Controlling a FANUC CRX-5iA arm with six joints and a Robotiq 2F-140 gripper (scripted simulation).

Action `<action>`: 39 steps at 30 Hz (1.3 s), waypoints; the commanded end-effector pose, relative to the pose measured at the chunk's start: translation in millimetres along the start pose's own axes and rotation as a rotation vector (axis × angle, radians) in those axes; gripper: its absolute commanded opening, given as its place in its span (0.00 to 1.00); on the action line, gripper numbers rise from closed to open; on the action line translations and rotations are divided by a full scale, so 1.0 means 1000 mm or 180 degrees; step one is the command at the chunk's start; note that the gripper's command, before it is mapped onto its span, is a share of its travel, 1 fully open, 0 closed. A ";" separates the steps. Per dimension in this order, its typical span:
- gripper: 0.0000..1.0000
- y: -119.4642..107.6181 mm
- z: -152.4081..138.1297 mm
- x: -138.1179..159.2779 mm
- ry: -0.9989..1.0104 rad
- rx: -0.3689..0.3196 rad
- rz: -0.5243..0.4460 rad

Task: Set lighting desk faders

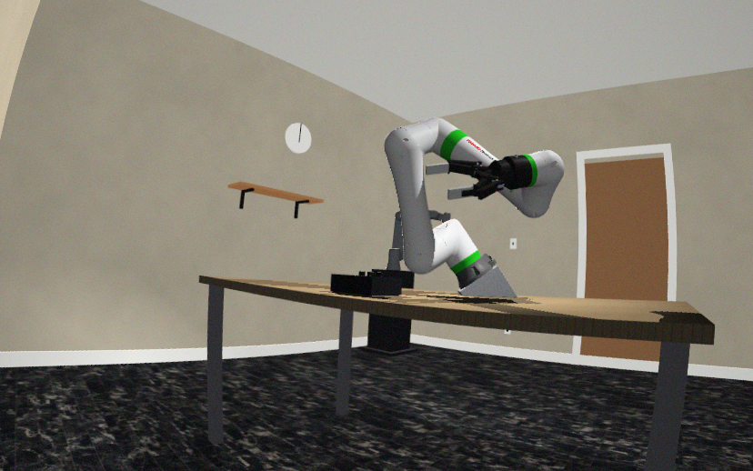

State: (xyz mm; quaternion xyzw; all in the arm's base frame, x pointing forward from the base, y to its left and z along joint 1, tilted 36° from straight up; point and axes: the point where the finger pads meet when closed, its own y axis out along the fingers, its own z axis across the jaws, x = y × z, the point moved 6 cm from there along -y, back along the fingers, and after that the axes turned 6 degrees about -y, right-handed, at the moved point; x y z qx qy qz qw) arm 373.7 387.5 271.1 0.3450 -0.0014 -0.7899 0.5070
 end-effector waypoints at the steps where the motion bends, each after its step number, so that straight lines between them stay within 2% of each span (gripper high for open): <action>1: 1.00 0.000 0.000 0.000 0.0001 0.0000 0.0000; 18: 1.00 0.000 0.000 0.000 0.0000 -0.0001 -0.0003; 20: 1.00 0.006 0.003 0.002 -0.0024 -0.0007 -0.0071; 22: 1.00 0.026 0.012 0.008 -0.0099 -0.0034 -0.0285; 24: 1.00 0.058 0.029 0.021 -0.0222 -0.0116 -0.0669; 25: 1.00 0.058 0.029 0.021 -0.0222 -0.0116 -0.0669; 26: 1.00 0.078 0.039 0.031 -0.0293 -0.0192 -0.0917; 27: 1.00 0.078 0.039 0.031 -0.0293 -0.0192 -0.0917; 28: 1.00 0.098 0.051 0.044 -0.0363 -0.0300 -0.1190; 30: 1.00 0.098 0.051 0.044 -0.0363 -0.0300 -0.1190; 31: 1.00 0.118 0.064 0.058 -0.0426 -0.0443 -0.1478; 34: 1.00 0.118 0.064 0.058 -0.0426 -0.0443 -0.1478; 36: 1.00 0.153 0.091 0.092 -0.0505 -0.0838 -0.2046; 38: 1.00 0.153 0.091 0.092 -0.0505 -0.0838 -0.2046; 39: 1.00 0.166 0.104 0.110 -0.0513 -0.1081 -0.2300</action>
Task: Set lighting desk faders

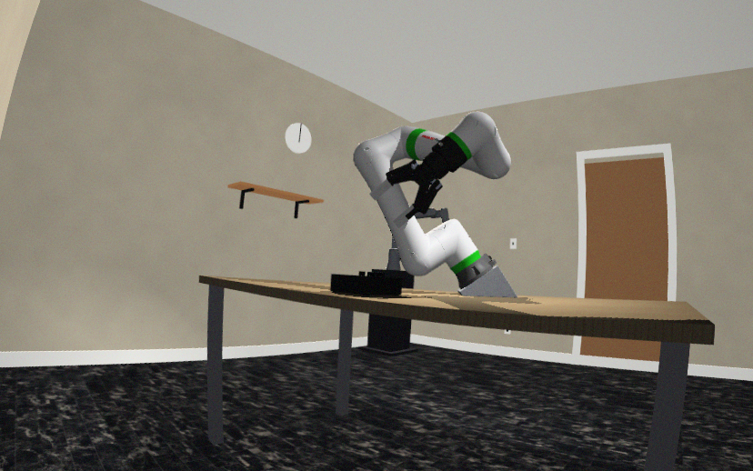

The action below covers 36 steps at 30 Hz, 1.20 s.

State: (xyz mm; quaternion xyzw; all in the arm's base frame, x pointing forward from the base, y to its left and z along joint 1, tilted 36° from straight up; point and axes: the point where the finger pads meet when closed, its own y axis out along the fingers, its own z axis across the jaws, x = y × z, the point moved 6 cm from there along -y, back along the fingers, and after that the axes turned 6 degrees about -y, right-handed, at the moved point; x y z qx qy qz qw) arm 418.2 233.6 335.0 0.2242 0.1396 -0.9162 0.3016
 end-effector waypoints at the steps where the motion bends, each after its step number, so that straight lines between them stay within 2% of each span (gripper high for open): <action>1: 1.00 0.041 0.030 0.015 -0.0141 -0.0423 -0.0508; 2: 1.00 0.056 0.043 0.026 -0.0180 -0.0691 -0.0715; 4: 1.00 0.056 0.043 0.026 -0.0180 -0.0691 -0.0715; 5: 1.00 0.069 0.055 0.036 -0.0206 -0.0967 -0.0881; 6: 1.00 0.069 0.055 0.036 -0.0206 -0.0967 -0.0881; 7: 1.00 0.078 0.064 0.046 -0.0219 -0.1240 -0.1005; 8: 1.00 0.078 0.064 0.046 -0.0219 -0.1240 -0.1005; 9: 1.00 0.085 0.073 0.055 -0.0220 -0.1496 -0.1091; 12: 1.00 0.085 0.073 0.055 -0.0220 -0.1496 -0.1091; 15: 1.00 0.094 0.091 0.072 -0.0190 -0.2077 -0.1185; 16: 1.00 0.094 0.091 0.072 -0.0190 -0.2077 -0.1185; 18: 1.00 0.095 0.097 0.077 -0.0171 -0.2270 -0.1187; 20: 1.00 0.096 0.099 0.078 -0.0163 -0.2331 -0.1184; 36: 1.00 0.096 0.099 0.079 -0.0161 -0.2333 -0.1185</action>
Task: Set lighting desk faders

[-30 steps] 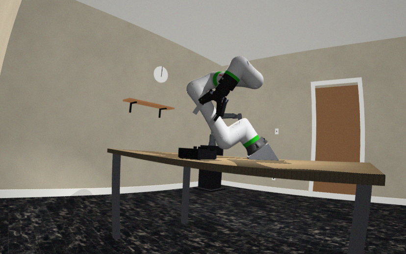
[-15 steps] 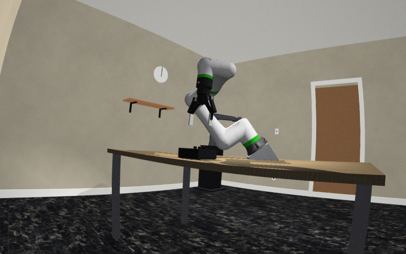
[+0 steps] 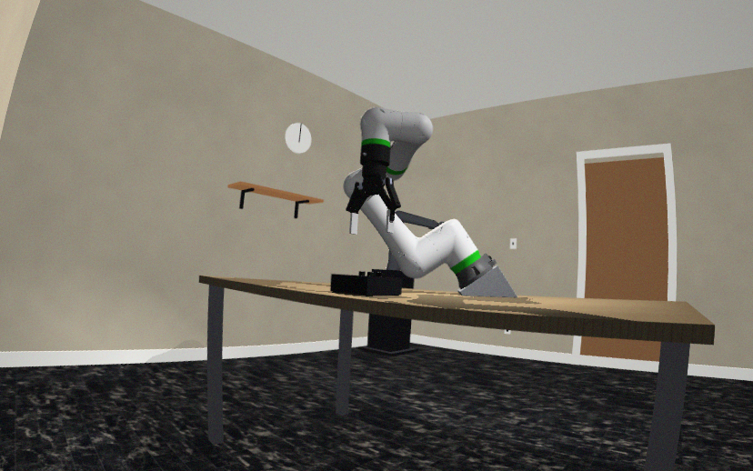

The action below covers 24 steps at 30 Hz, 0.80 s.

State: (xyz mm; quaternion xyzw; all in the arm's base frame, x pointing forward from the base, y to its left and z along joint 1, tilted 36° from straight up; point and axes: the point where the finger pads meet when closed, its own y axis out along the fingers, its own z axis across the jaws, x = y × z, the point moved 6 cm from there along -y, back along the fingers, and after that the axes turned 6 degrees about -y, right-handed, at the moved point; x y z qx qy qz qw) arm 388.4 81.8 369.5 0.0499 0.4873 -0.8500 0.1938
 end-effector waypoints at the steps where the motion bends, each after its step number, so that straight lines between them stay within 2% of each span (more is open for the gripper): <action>1: 1.00 0.000 0.000 0.000 0.0011 0.0000 0.0002; 5: 1.00 0.003 -0.006 -0.002 0.0256 -0.0003 0.0014; 8: 1.00 0.008 -0.017 -0.004 0.0725 -0.0011 0.0037; 10: 1.00 0.008 -0.017 -0.004 0.0725 -0.0011 0.0037; 14: 1.00 0.019 -0.040 -0.008 0.1638 -0.0041 0.0073; 24: 1.00 0.048 -0.101 -0.014 0.3009 -0.0168 0.0032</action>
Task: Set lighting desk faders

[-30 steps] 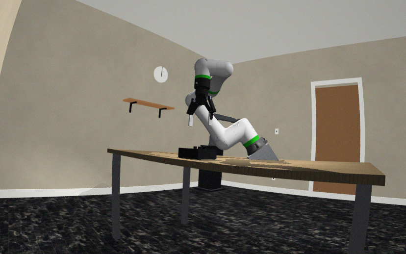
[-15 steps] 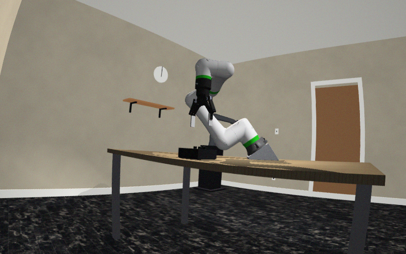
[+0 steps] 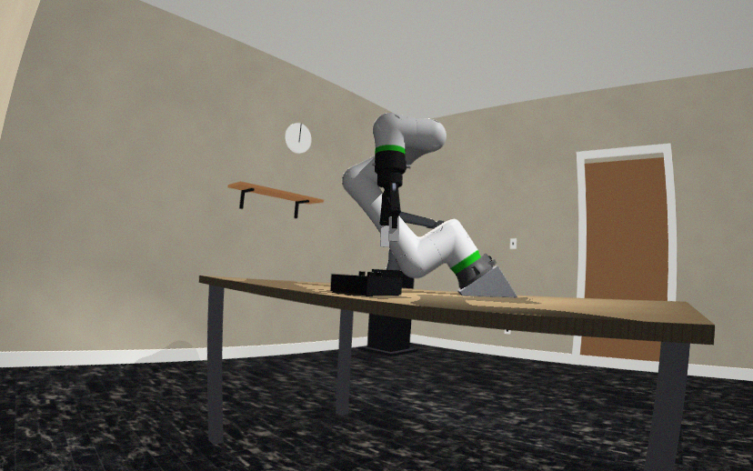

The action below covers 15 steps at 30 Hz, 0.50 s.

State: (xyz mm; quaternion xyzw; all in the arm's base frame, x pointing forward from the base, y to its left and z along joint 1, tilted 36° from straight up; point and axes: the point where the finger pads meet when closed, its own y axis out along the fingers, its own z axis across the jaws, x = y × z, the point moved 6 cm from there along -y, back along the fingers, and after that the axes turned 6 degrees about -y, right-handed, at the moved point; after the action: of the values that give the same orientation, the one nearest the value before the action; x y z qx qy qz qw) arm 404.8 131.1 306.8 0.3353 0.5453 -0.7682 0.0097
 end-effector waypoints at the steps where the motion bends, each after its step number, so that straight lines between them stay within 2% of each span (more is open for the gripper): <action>1: 1.00 0.017 -0.025 0.019 0.0886 -0.0045 0.0062; 3: 1.00 0.017 -0.025 0.019 0.0886 -0.0045 0.0062; 4: 1.00 0.019 -0.027 0.021 0.1294 -0.0070 0.0056; 13: 1.00 0.022 -0.031 0.027 0.2529 -0.0134 0.0138; 15: 1.00 0.022 -0.031 0.027 0.2539 -0.0135 0.0140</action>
State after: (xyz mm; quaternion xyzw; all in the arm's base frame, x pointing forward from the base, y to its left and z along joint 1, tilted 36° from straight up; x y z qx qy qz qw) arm 408.7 155.6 269.4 0.5618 0.5316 -0.6124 -0.1635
